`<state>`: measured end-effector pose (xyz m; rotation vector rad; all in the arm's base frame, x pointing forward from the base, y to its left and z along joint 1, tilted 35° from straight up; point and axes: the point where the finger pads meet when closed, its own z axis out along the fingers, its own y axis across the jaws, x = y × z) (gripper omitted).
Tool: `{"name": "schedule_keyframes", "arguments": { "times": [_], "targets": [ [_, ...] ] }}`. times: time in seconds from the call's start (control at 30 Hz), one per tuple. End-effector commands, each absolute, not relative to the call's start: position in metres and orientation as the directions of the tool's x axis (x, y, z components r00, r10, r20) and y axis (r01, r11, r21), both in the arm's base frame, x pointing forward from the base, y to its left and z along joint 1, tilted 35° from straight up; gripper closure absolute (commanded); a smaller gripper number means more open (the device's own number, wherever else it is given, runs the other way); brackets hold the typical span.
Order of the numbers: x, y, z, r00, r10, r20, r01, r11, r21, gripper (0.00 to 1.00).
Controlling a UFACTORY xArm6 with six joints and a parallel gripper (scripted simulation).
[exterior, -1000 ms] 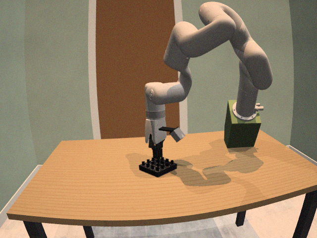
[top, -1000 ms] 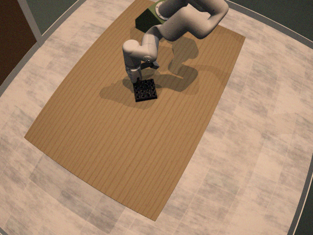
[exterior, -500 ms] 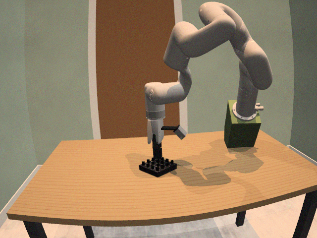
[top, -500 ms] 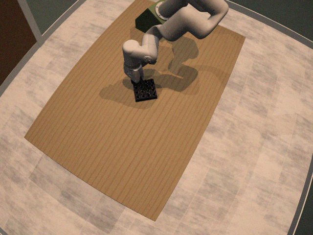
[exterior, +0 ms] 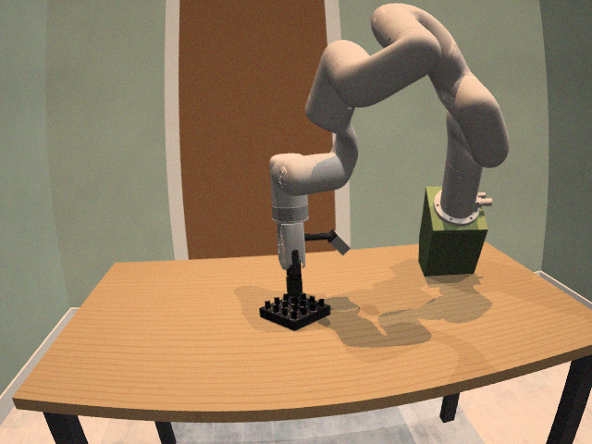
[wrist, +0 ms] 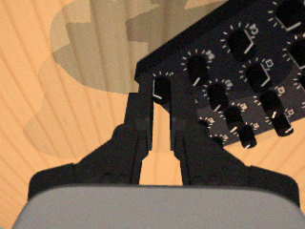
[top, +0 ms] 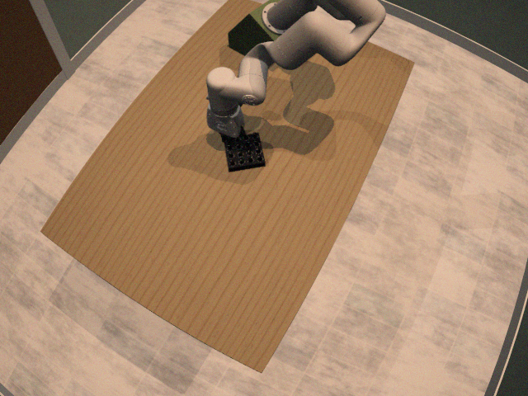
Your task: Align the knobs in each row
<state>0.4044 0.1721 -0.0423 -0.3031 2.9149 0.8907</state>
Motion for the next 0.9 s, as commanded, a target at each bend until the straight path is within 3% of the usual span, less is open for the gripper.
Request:
{"name": "schedule_keyframes", "arguments": {
  "times": [0.0,0.87],
  "targets": [
    [0.4054,0.1718,-0.0416,-0.937,-0.272,-0.220,-0.348,0.778,0.523,0.92],
    [0.4054,0.1718,-0.0416,-0.721,-0.559,-0.410,-0.692,0.606,0.392,0.92]
  ]
}}
